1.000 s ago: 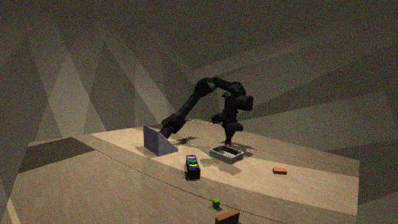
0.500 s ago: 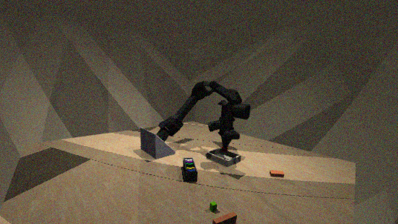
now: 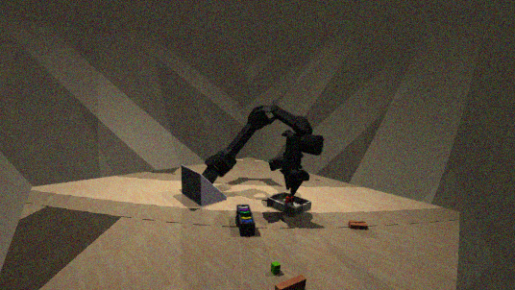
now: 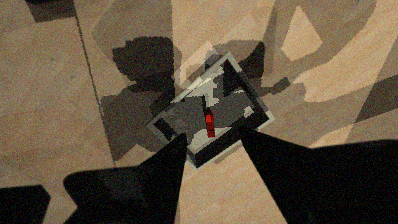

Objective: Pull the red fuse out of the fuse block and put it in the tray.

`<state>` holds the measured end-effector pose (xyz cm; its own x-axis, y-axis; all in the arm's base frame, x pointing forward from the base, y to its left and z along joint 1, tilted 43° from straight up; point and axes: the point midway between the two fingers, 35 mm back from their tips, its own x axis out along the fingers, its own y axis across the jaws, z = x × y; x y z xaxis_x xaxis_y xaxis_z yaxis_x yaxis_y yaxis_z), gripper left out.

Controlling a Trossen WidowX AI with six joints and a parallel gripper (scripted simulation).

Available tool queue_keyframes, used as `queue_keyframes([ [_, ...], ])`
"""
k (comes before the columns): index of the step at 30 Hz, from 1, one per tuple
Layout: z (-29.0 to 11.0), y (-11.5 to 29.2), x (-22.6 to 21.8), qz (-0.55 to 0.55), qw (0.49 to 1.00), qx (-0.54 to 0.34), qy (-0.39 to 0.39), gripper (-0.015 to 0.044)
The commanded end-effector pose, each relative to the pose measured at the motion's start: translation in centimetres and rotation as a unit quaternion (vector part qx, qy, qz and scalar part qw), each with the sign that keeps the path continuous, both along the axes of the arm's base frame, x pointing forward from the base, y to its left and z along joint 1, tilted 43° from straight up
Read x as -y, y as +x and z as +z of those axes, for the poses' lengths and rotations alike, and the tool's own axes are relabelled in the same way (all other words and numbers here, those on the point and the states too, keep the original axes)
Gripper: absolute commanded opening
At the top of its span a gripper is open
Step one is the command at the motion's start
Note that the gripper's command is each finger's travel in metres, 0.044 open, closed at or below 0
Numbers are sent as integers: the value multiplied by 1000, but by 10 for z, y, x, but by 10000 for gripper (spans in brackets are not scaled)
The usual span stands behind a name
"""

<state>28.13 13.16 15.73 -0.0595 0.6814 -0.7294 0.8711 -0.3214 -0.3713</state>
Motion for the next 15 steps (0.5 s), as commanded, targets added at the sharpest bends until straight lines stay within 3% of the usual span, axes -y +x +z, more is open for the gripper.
queue_keyframes([
  [1, 13, 2, 12, -1, 1000, 1, 0, 330],
  [15, 24, 1, 24, -3, 1000, -5, 1, 330],
])
